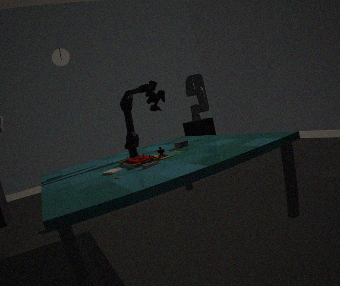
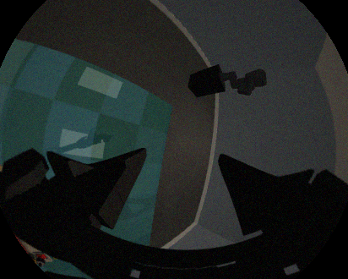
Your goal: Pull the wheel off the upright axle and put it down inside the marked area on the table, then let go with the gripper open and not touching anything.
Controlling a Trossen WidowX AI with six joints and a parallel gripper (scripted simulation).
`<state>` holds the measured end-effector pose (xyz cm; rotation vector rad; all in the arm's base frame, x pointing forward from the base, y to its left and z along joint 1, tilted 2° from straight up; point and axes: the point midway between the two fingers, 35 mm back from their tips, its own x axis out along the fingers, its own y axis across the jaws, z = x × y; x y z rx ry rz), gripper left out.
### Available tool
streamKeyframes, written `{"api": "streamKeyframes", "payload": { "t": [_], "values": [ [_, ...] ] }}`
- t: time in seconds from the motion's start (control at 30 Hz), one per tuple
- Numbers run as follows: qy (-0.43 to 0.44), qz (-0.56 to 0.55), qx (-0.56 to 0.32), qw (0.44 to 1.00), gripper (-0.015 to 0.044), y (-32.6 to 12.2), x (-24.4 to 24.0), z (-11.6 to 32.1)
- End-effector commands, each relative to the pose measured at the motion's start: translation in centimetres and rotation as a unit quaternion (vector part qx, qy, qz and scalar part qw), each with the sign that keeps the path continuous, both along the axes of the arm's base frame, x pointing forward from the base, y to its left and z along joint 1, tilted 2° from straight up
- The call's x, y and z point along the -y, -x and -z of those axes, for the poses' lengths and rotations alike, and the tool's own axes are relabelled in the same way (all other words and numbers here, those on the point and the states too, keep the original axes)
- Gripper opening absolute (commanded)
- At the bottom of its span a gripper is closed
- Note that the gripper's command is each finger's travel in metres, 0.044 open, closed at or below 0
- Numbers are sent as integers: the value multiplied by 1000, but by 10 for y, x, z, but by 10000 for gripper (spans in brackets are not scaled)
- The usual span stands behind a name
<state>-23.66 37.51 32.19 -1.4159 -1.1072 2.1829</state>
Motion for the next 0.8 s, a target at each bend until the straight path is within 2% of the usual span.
{"api": "streamKeyframes", "payload": {
  "t": [0.0, 0.1, 0.37, 0.57, 0.77],
  "values": [
    [2, 5, -1, 1000, 374, -3, -1, 1],
    [35, 76, -13, 996, 300, -39, -20, 11],
    [130, 321, -69, 935, 300, -175, -55, 44],
    [180, 495, -119, 841, 300, -281, -49, 67],
    [207, 636, -173, 723, 300, -380, -15, 86]
  ]
}}
